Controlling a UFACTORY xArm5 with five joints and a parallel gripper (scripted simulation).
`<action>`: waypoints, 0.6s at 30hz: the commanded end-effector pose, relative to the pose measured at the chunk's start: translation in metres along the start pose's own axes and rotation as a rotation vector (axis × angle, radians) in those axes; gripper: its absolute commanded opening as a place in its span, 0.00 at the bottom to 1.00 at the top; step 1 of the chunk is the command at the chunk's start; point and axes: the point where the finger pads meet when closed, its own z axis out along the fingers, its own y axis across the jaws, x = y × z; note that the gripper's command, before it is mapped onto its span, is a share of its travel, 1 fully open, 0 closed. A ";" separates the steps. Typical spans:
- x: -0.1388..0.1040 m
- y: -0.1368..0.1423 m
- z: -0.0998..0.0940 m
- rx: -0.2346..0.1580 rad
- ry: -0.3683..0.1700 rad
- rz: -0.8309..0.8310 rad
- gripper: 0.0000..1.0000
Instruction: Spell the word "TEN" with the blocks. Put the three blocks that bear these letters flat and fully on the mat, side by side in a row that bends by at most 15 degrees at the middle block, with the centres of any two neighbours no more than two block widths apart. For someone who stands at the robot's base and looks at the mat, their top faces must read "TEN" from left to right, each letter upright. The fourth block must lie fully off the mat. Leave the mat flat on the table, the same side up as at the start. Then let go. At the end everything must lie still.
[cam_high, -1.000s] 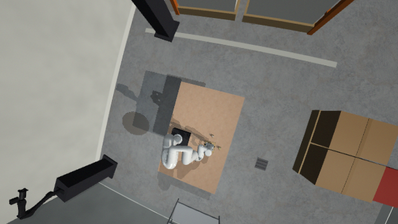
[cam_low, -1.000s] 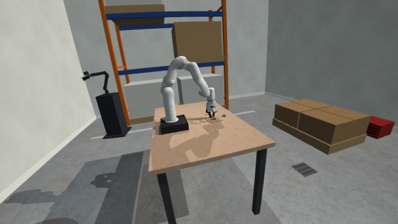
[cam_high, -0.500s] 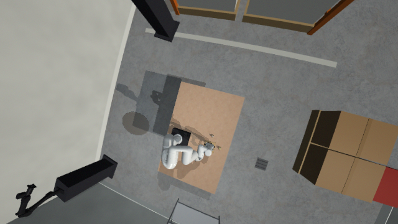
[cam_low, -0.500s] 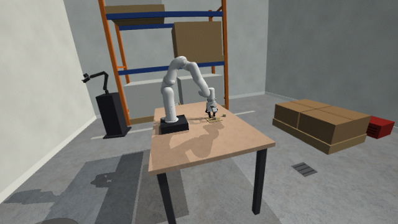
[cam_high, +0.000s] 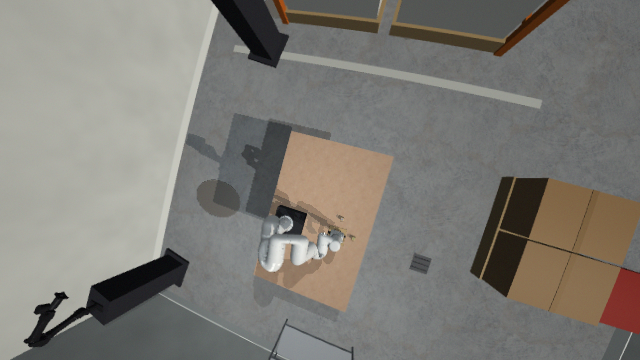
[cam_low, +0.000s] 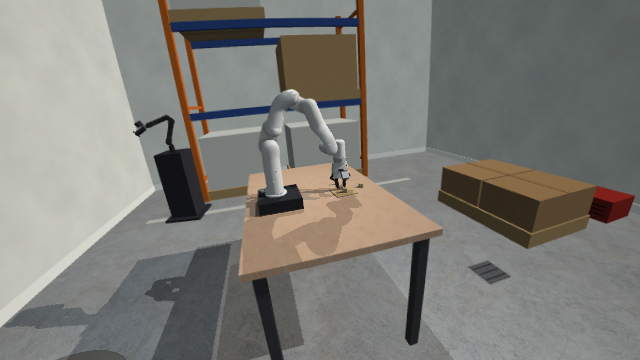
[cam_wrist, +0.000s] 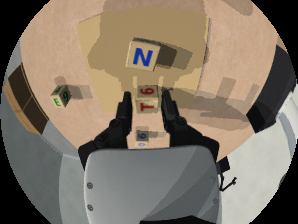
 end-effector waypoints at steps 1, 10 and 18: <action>0.000 -0.001 -0.011 0.002 0.000 0.000 0.42; 0.000 -0.001 -0.058 0.002 0.000 0.000 0.42; 0.000 -0.001 -0.079 0.002 0.000 0.000 0.42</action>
